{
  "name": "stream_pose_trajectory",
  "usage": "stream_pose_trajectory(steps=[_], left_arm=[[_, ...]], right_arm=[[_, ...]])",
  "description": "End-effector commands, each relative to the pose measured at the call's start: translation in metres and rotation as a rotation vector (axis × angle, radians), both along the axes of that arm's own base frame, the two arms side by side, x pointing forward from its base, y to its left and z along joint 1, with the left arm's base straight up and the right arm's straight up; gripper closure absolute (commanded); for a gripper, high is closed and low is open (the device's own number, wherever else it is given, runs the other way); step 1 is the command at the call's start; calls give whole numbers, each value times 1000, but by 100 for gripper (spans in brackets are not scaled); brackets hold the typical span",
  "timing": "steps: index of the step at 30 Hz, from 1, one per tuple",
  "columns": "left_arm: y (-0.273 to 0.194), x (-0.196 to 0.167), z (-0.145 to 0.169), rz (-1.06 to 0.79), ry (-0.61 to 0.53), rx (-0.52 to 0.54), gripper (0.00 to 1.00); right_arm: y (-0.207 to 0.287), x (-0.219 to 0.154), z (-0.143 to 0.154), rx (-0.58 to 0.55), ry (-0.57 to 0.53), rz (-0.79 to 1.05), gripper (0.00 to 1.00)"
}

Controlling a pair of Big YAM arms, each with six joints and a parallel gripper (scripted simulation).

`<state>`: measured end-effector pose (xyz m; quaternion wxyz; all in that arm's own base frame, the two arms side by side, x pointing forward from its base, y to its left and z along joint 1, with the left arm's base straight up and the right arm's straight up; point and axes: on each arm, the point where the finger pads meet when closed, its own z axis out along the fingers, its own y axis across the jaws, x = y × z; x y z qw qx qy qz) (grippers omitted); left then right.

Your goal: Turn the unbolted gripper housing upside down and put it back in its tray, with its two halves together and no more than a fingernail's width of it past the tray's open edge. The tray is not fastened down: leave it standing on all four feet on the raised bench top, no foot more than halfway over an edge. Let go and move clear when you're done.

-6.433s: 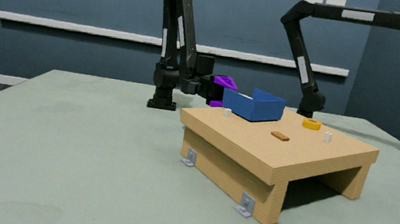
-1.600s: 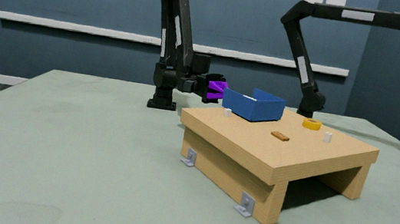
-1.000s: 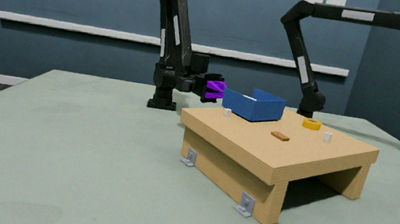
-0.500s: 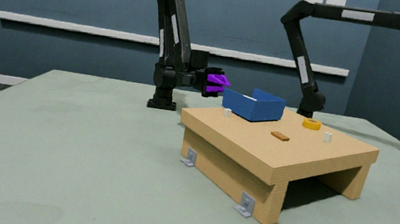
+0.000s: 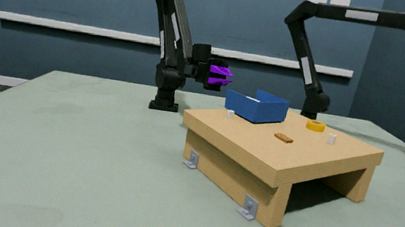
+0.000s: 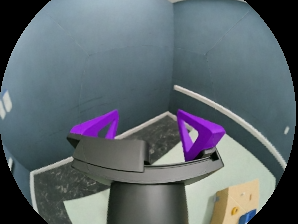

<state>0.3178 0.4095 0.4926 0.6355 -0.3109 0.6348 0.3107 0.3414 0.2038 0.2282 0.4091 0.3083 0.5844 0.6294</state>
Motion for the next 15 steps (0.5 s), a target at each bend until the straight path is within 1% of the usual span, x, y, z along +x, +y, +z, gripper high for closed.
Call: stream_pose_trajectory(steps=[1, 2, 3, 5, 7, 12, 13, 15], left_arm=[[-26, 34, 46, -78, -39, 62, 0], [-28, 37, 46, -86, -40, 63, 0], [-32, 40, 46, -96, -40, 63, 0], [-32, 40, 46, -96, -40, 63, 0], [-33, 42, 47, -97, -40, 64, 0], [-54, 63, 47, -155, -41, 64, 0], [-60, 69, 47, -172, -41, 65, 0], [-68, 76, 47, -195, -42, 64, 0]], right_arm=[[3, 39, 45, -101, -117, -60, 86], [2, 40, 55, -107, -139, -65, 86], [1, 43, 58, -122, -145, -73, 86], [1, 43, 58, -122, -145, -73, 86], [2, 49, 55, -151, -142, -77, 86], [-5, 68, 66, -232, -166, -119, 86], [-9, 69, 80, -236, -193, -132, 86], [-12, 75, 85, -266, -203, -148, 86]])
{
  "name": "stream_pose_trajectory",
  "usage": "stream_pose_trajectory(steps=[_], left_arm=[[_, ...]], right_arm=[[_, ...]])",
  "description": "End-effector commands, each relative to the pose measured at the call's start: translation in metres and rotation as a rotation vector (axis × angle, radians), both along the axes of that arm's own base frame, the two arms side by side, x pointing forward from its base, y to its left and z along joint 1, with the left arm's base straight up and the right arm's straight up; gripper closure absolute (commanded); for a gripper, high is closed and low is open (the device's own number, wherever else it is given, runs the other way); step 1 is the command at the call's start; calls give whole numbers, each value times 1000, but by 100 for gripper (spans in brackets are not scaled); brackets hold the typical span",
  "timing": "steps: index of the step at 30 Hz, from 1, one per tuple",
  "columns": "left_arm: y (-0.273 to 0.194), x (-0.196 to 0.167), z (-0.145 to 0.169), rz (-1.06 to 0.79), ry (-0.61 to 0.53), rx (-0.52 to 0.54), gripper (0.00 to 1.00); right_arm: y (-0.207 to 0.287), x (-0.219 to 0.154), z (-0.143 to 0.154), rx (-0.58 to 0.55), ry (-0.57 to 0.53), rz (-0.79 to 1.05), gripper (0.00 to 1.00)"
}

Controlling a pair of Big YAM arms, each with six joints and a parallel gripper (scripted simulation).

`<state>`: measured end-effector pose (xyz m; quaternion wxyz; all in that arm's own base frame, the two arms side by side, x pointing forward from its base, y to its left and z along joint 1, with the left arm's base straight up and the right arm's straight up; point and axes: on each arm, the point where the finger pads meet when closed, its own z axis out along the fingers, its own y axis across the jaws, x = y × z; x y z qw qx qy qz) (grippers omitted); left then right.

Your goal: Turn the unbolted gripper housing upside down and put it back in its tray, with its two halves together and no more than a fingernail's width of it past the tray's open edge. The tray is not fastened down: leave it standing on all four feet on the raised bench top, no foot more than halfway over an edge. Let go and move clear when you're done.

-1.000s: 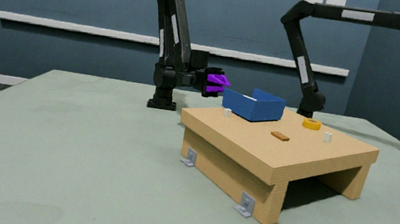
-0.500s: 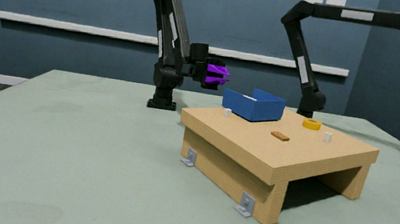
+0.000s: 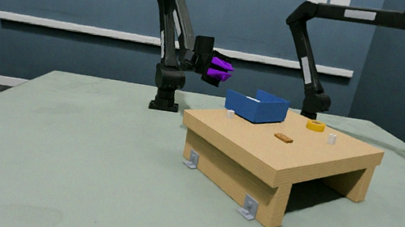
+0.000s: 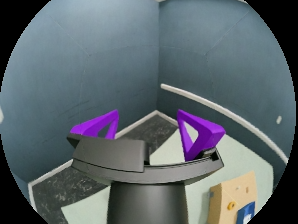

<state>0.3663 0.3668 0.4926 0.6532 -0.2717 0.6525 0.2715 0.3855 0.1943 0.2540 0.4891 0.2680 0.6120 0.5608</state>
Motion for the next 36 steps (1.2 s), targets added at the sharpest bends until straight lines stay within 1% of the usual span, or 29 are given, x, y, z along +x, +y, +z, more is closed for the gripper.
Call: stream_pose_trajectory(steps=[1, 5, 7, 9, 17, 22, 24, 27, 36], left_arm=[[-30, 31, 47, -88, -46, 62, 0], [-45, 43, 47, -119, -48, 61, 0], [-45, 43, 47, -119, -48, 61, 0], [-46, 45, 47, -121, -49, 61, 0], [-84, 72, 48, -211, -53, 61, 0], [-107, 86, 48, -266, -56, 61, 0], [-107, 86, 48, -266, -56, 61, 0], [-115, 91, 48, -279, -57, 61, 0], [-162, 114, 49, -385, -63, 60, 0]], right_arm=[[-4, 34, 64, -87, -134, -52, 86], [-9, 48, 69, -155, -142, -80, 86], [-9, 48, 69, -155, -142, -80, 86], [-10, 54, 68, -182, -139, -88, 86], [-28, 77, 94, -308, -178, -155, 86], [-41, 84, 122, -378, -221, -196, 86], [-41, 84, 122, -378, -221, -196, 86], [-43, 94, 118, -427, -209, -204, 86], [-69, 113, 149, -577, -237, -274, 86]])
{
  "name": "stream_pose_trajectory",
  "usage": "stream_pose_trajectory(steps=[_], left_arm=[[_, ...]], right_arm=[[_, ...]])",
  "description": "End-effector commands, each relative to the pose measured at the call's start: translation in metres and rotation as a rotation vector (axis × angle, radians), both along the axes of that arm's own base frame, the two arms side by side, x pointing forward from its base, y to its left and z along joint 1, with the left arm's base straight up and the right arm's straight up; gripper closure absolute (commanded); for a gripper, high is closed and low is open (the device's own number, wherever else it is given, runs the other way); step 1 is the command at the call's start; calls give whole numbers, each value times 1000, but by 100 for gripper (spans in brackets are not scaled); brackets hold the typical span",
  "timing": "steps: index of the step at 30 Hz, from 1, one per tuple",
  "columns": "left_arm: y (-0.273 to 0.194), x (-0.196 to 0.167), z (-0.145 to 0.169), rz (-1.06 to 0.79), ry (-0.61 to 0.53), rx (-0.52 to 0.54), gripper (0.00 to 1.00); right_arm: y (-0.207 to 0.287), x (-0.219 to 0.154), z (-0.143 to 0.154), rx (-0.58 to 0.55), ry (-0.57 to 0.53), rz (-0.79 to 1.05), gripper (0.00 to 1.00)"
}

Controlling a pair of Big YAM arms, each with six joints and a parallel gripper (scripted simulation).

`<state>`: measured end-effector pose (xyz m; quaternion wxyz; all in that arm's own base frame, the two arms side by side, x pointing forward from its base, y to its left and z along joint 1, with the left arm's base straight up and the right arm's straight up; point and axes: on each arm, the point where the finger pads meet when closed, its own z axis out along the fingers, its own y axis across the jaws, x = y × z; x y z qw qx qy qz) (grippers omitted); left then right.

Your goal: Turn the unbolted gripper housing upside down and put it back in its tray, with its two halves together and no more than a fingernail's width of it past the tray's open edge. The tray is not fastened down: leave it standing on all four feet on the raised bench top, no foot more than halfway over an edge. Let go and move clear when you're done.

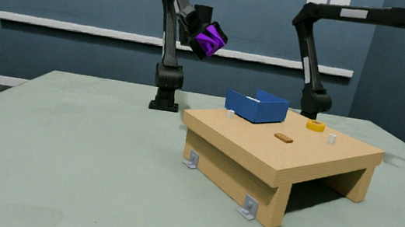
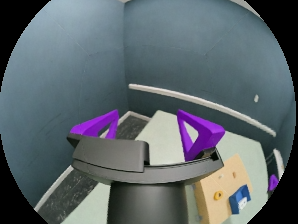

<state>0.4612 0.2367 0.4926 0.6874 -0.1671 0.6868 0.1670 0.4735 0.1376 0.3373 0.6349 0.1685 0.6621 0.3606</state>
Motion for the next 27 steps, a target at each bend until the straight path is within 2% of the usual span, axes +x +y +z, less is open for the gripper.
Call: stream_pose_trajectory(steps=[1, 3, 7, 12, 16, 20, 24, 27], left_arm=[[-36, 21, 49, -83, -71, 49, 0], [-45, 25, 49, -100, -73, 49, 0], [-47, 26, 49, -100, -74, 49, 0], [-74, 36, 50, -155, -77, 47, 0], [-98, 43, 51, -208, -81, 48, 0], [-117, 48, 51, -244, -84, 46, 0], [-119, 49, 51, -245, -86, 46, 0], [-137, 53, 52, -280, -88, 46, 0]], right_arm=[[-15, 27, 69, -118, -104, -50, 86], [-22, 24, 87, -145, -130, -65, 86], [-23, 30, 84, -173, -119, -69, 86], [-38, 40, 97, -258, -120, -105, 86], [-54, 36, 124, -320, -149, -145, 86], [-66, 38, 138, -385, -154, -172, 86], [-68, 50, 128, -416, -128, -173, 86], [-78, 52, 138, -468, -126, -192, 86]])
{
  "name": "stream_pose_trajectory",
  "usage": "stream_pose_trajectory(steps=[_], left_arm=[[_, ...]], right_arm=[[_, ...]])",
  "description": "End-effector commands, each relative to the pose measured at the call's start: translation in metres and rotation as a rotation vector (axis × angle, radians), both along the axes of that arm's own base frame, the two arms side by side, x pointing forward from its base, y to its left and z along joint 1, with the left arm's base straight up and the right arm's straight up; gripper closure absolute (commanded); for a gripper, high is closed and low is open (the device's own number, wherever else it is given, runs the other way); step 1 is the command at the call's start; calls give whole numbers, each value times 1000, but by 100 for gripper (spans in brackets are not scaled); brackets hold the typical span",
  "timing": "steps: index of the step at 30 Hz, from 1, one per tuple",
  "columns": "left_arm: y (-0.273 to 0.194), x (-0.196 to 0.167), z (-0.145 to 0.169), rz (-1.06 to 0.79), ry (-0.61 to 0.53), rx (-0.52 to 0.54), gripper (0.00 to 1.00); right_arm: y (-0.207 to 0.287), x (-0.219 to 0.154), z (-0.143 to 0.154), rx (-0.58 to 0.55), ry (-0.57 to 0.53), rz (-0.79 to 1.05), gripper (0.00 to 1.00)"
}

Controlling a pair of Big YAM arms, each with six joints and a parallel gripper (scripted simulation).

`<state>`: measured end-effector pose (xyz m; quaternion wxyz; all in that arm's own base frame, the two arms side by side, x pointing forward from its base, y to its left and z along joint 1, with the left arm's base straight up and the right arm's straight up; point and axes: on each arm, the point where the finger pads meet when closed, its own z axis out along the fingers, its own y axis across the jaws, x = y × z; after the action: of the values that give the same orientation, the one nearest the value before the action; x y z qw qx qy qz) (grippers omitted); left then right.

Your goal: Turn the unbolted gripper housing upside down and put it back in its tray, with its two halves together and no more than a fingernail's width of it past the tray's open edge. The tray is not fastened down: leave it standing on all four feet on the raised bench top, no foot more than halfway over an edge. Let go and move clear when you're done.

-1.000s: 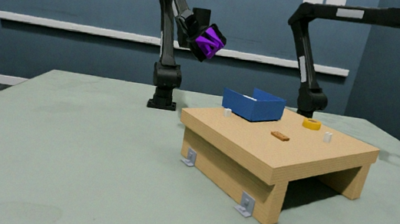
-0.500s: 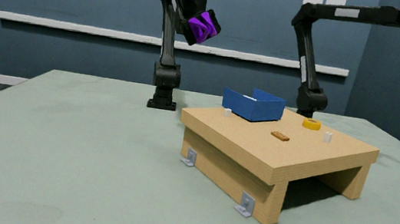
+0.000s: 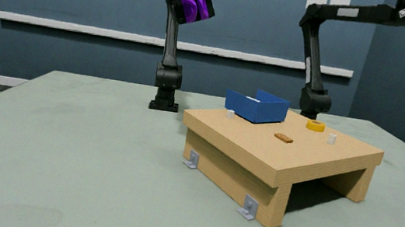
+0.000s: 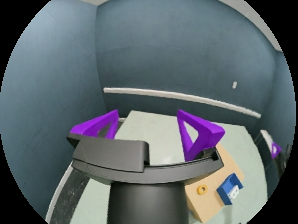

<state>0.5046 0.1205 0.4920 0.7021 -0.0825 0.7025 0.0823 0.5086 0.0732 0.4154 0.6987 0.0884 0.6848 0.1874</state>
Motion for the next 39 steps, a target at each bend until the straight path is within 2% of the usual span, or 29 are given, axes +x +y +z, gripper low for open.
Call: stream_pose_trajectory(steps=[1, 10, 12, 14, 20, 23, 29, 33, 35, 39], left_arm=[[-26, 11, 53, -46, -94, 34, 0], [-76, 18, 49, -146, -78, 27, 0], [-76, 18, 49, -146, -78, 27, 0], [-79, 18, 47, -149, -72, 26, 0], [-113, 19, 44, -214, -63, 22, 0], [-123, 19, 44, -237, -61, 21, 0], [-129, 19, 43, -251, -57, 20, 0], [-109, 18, 42, -206, -53, 12, 0], [-109, 18, 42, -206, -51, 11, 0], [-119, 18, 46, -229, -71, 14, 0]], right_arm=[[-16, 18, 63, -118, -69, -35, 86], [-46, 18, 94, -266, -68, -96, 86], [-46, 18, 94, -266, -68, -96, 86], [-49, 8, 112, -288, -92, -104, 86], [-69, 7, 131, -388, -82, -143, 86], [-75, 15, 124, -406, -54, -150, 86], [-79, 14, 129, -418, -51, -156, 86], [-65, 14, 128, -391, -57, -130, 86], [-66, 13, 136, -362, -87, -144, 86], [-68, 10, 144, -386, -101, -153, 86]])
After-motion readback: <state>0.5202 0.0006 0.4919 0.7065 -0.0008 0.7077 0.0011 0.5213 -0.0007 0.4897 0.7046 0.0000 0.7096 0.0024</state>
